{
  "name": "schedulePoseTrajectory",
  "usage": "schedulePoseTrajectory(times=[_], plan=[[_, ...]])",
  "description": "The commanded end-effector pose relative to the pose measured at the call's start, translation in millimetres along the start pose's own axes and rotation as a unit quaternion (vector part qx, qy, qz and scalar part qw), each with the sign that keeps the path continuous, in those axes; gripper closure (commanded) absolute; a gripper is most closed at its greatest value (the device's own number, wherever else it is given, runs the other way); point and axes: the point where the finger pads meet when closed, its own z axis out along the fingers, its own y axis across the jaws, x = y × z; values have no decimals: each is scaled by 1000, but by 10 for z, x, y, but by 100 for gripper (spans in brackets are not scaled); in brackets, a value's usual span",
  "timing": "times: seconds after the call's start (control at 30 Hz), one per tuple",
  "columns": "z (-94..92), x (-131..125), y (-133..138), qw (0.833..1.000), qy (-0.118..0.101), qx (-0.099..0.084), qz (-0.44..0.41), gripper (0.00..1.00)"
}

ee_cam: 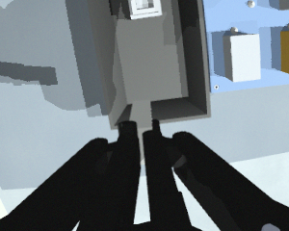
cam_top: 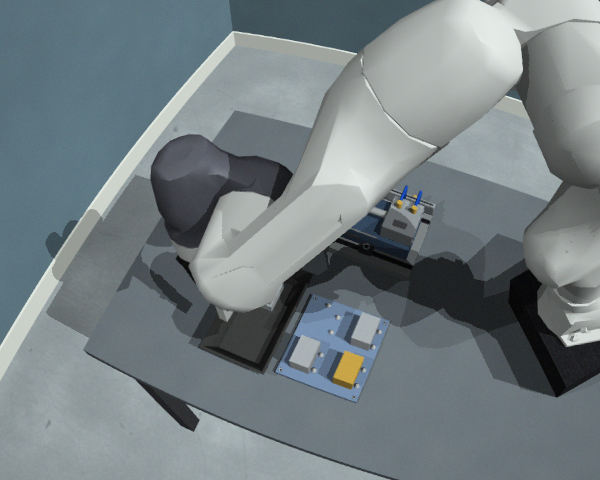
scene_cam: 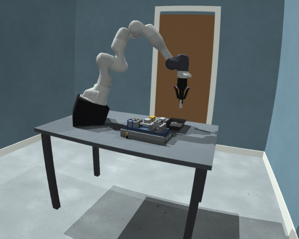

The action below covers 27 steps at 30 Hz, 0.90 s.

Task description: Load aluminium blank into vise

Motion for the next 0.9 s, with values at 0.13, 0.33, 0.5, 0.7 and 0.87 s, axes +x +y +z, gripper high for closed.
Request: schedulePoseTrajectory(times=[0.13, 0.33, 0.5, 0.7, 0.87], plan=[[-153, 19, 44, 1000, -4, -7, -16, 100], [-292, 20, 42, 1000, -4, -7, -16, 100], [-354, 21, 41, 1000, -4, -7, -16, 100], [-386, 21, 41, 1000, -4, -7, -16, 100], [-382, 164, 14, 1000, -3, -8, -16, 100]])
